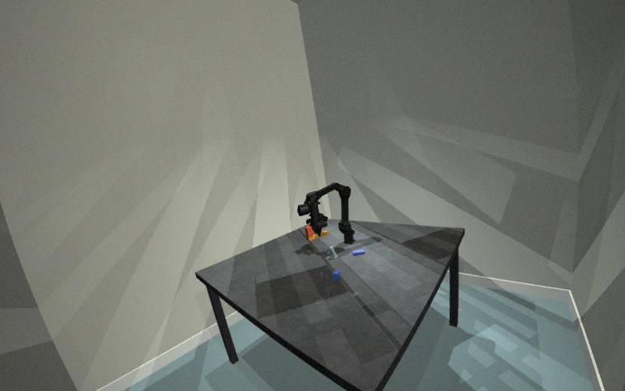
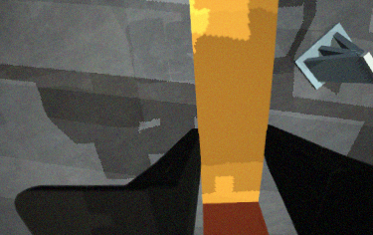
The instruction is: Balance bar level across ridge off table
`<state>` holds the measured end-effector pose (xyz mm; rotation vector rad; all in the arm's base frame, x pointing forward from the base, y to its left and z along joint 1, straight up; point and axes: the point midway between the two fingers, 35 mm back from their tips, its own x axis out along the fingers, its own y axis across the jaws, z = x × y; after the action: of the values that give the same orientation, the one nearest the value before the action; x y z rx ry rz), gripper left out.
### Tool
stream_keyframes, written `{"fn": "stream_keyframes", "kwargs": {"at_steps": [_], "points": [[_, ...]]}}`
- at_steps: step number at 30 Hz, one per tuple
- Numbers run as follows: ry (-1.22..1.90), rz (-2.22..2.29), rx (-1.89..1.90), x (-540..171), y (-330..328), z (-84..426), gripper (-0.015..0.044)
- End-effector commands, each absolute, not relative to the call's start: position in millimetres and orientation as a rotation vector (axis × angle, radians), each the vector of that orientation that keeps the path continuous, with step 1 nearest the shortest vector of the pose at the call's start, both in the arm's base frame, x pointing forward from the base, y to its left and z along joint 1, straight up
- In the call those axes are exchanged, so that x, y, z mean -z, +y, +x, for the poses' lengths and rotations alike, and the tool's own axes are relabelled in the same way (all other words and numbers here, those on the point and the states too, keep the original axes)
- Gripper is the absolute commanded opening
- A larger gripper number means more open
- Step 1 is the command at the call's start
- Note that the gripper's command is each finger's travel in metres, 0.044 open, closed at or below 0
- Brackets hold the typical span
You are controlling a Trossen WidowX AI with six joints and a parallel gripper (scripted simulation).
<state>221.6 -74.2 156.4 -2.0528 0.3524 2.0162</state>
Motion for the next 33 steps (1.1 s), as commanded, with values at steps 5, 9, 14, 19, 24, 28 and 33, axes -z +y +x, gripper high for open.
{"fn": "stream_keyframes", "kwargs": {"at_steps": [5,9,14,19,24,28,33], "points": [[0.491,-1.965,-1.923,-160,-51,227,0.0000],[0.573,-1.902,-1.862,-160,-35,229,0.0000],[0.668,-1.823,-1.785,-160,-15,230,0.0000],[0.755,-1.744,-1.708,-161,4,231,0.0000],[0.832,-1.667,-1.635,-161,23,230,0.0000],[0.888,-1.608,-1.578,-162,39,230,0.0000],[0.951,-1.536,-1.509,-162,58,230,0.0000]]}}
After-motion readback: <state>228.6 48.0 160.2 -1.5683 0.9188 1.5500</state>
